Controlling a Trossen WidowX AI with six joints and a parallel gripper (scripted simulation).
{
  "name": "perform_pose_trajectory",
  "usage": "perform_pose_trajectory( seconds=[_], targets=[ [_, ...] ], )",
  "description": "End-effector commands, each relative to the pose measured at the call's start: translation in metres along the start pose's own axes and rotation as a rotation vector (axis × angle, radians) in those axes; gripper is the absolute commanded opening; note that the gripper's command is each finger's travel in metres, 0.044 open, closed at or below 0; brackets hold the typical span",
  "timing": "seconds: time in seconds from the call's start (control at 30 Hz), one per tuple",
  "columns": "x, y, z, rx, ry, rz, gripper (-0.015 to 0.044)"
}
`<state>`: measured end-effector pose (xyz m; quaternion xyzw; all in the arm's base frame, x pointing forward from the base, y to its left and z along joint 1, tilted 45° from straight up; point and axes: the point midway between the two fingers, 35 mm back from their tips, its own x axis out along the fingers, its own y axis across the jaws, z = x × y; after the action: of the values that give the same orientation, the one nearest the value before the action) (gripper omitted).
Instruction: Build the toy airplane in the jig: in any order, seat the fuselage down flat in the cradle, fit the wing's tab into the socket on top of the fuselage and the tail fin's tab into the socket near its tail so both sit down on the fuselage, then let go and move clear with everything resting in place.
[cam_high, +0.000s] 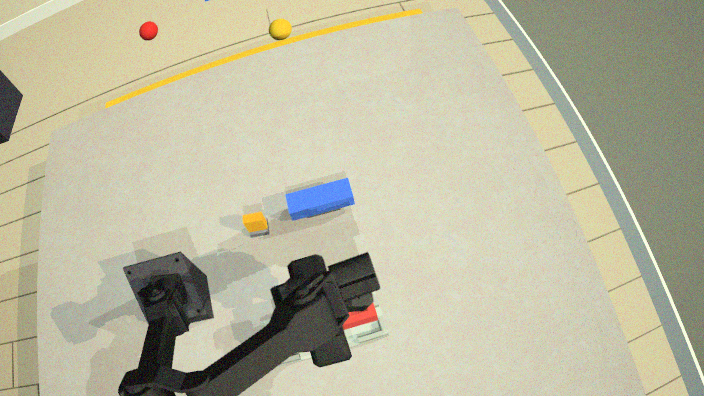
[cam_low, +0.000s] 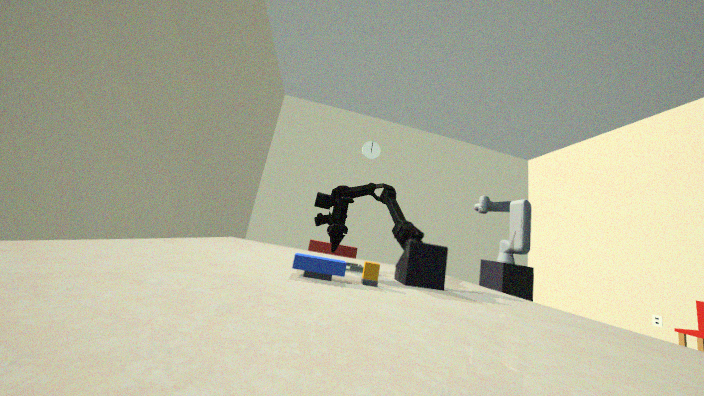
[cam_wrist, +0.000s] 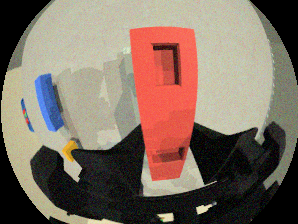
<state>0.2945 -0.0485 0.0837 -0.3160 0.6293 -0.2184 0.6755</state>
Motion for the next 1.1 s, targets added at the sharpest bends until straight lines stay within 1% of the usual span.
perform_pose_trajectory(
  seconds=[0.0, 0.3, 0.5, 0.67, 0.83, 1.07],
  targets=[
    [0.008, 0.0, -0.002, -0.008, 0.004, -0.005, 0.0197],
    [0.022, -0.001, -0.002, -0.008, 0.004, -0.006, 0.0197],
    [0.023, -0.001, -0.002, -0.008, 0.004, -0.007, 0.0197],
    [0.021, -0.001, -0.001, -0.001, 0.002, -0.002, 0.0164],
    [0.021, -0.001, -0.001, -0.001, 0.002, -0.002, 0.0032],
    [0.021, -0.001, -0.001, -0.001, 0.002, -0.002, 0.0216]
  ],
)
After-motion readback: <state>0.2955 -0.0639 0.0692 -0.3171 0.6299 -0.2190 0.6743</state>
